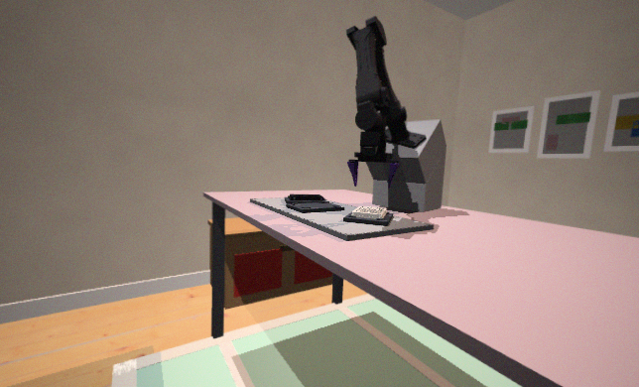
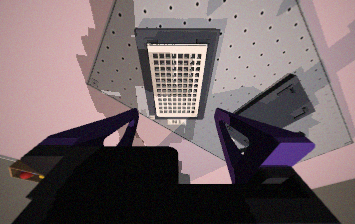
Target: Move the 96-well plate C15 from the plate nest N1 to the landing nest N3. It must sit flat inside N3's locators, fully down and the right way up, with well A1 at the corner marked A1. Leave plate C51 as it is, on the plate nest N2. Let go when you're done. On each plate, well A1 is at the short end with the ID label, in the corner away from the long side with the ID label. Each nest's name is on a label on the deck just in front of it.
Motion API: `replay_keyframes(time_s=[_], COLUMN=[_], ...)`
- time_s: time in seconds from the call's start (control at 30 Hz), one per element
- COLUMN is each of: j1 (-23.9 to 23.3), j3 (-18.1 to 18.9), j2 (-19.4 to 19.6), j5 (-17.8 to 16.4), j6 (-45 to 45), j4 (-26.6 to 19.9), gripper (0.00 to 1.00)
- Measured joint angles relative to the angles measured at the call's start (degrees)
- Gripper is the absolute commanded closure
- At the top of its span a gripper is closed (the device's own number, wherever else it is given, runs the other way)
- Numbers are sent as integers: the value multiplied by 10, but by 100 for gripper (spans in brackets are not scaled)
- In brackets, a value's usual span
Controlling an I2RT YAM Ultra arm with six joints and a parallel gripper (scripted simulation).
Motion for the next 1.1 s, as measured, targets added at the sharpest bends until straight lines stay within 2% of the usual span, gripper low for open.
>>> replay_keyframes(time_s=[0.17,1.1], j1=[-2,-21], j3=[0,0], j2=[4,94], j5=[0,-11], j6=[0,-14], j4=[5,83], gripper=[0,0])
